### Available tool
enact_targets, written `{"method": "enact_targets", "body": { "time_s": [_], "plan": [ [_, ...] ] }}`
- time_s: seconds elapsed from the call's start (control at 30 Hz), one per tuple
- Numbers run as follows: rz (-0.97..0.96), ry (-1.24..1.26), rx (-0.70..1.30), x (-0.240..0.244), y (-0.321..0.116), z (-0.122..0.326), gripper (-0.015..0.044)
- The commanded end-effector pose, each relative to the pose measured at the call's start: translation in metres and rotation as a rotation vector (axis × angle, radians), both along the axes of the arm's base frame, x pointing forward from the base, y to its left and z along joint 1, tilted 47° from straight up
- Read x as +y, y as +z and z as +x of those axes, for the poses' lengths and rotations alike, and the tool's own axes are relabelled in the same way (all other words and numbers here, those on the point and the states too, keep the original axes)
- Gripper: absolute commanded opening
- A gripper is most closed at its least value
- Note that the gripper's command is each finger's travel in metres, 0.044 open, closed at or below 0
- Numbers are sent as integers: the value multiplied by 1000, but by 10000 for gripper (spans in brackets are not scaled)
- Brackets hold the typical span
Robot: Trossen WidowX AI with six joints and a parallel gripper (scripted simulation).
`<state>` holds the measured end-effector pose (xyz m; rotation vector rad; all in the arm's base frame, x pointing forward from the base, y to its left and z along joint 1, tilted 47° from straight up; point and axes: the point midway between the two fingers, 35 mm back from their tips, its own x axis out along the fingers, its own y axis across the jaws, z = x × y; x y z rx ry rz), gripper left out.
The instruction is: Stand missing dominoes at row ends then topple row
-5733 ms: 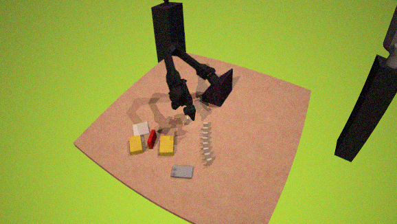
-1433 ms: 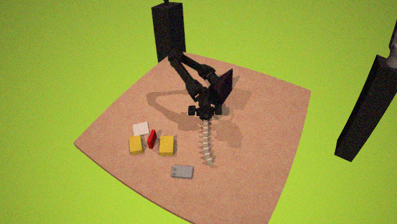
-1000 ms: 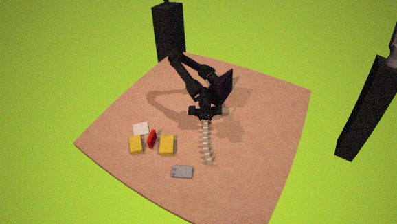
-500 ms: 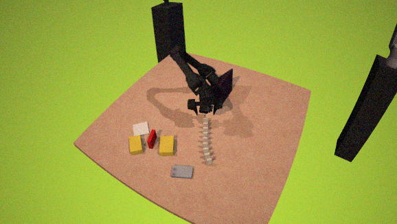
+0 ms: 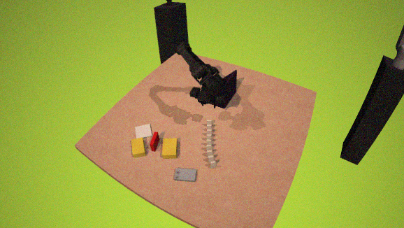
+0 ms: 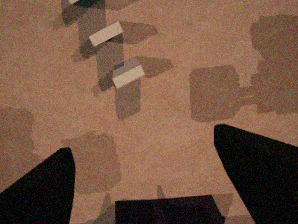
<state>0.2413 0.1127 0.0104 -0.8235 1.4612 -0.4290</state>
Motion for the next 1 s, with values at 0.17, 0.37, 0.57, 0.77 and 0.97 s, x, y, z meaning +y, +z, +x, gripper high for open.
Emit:
{"method": "enact_targets", "body": {
  "time_s": [0.17, 0.37, 0.57, 0.77, 0.97],
  "plan": [
    [85, -599, -618, -35, -17, -14, 99],
    [122, -851, -879, -50, -24, -22, 0],
    [122, -851, -879, -50, -24, -22, 0],
    [122, -851, -879, -50, -24, -22, 0],
    [122, -851, -879, -50, -24, -22, 0]
  ]
}}
